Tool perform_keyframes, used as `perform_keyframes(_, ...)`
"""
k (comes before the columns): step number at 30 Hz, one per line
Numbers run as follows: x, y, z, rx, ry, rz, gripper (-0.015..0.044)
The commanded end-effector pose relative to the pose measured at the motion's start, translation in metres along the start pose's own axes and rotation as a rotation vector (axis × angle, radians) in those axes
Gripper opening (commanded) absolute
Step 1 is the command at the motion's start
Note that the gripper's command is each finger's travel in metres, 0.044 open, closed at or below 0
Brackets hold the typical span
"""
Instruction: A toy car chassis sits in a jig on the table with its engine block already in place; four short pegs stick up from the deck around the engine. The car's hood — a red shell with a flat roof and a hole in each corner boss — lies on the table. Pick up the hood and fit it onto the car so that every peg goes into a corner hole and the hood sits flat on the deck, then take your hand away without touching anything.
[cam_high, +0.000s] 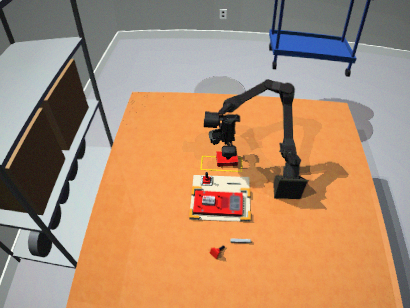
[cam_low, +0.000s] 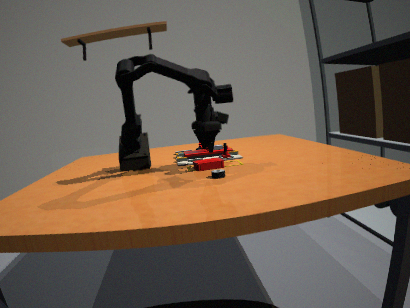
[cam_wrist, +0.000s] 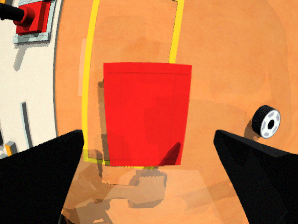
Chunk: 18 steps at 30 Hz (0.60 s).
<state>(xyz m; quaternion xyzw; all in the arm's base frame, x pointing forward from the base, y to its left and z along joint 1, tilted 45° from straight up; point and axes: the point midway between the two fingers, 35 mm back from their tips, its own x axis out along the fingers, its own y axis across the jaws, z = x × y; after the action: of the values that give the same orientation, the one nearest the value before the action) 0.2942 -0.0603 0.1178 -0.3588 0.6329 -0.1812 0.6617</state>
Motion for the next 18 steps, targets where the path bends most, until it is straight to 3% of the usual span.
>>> perform_keyframes(1, 0.005, 0.001, -0.002, -0.008, 0.005, -0.003, 0.0440)
perform_keyframes(18, 0.016, 0.000, -0.002, -0.008, 0.005, -0.004, 0.0440)
